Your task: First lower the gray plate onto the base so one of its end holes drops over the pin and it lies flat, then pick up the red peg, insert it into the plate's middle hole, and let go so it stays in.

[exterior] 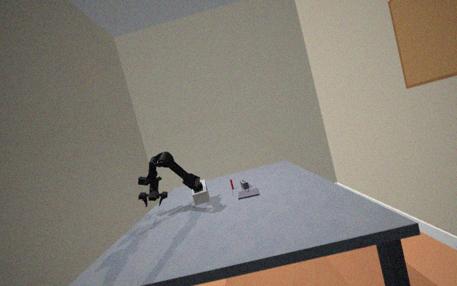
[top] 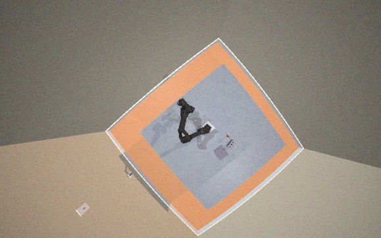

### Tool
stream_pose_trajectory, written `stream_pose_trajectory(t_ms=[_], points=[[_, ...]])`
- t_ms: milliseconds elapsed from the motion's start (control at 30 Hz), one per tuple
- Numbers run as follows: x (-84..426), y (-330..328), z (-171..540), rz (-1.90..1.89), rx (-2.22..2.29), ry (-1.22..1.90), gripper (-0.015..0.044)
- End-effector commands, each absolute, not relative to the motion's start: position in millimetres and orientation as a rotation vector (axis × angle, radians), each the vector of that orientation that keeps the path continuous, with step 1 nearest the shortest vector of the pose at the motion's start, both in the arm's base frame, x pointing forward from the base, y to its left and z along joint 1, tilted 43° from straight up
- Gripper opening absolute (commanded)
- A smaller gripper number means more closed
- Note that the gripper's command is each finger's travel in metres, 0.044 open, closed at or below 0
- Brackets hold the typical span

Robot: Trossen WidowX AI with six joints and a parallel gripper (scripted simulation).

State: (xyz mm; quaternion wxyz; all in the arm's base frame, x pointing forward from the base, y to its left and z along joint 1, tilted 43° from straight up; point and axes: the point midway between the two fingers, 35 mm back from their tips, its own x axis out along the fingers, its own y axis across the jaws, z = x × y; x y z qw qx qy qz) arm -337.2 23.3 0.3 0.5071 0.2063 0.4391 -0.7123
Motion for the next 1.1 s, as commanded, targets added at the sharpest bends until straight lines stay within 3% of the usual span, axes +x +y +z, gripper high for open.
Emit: stream_pose_trajectory(t_ms=[0,400,767,1067], points=[[-338,24,0,-1.714,0.5,1.055,0.0426],[-345,57,32,-1.528,0.587,0.753,0.044],[-344,62,34,-1.529,0.605,0.724,0.044],[-282,182,17,-1.931,1.342,0.152,0.044]])
